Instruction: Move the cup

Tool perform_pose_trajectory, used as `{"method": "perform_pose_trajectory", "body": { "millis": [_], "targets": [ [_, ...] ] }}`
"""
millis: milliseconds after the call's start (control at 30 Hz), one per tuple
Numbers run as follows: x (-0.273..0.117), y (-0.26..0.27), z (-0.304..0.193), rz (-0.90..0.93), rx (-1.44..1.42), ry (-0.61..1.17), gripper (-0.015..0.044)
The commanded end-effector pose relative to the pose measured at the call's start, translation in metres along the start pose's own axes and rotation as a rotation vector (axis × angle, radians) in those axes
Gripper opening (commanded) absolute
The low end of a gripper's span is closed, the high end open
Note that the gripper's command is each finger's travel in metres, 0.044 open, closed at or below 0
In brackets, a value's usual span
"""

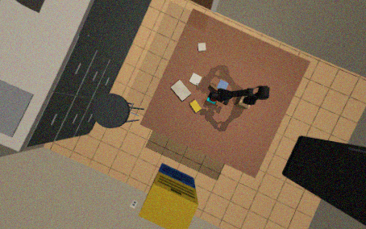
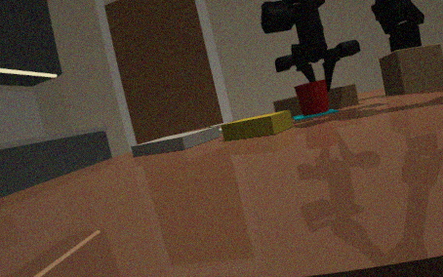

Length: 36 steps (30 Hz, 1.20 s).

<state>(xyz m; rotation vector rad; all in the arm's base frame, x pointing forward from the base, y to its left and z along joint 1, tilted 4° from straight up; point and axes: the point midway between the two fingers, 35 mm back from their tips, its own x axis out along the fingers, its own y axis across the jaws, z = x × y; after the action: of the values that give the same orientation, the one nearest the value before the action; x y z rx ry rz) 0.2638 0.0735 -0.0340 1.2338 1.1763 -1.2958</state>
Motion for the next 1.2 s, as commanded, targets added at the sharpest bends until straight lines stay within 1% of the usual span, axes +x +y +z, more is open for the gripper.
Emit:
{"method": "perform_pose_trajectory", "body": {
  "millis": [0,200,1167],
  "targets": [
    [0.0,0.0,0.0,0.0,0.0,0.0,0.0128],
    [-0.004,0.001,0.0,0.0,0.0,0.0,0.0128],
    [-0.05,0.0,0.001,-0.003,0.003,0.002,0.0128]
  ]
}}
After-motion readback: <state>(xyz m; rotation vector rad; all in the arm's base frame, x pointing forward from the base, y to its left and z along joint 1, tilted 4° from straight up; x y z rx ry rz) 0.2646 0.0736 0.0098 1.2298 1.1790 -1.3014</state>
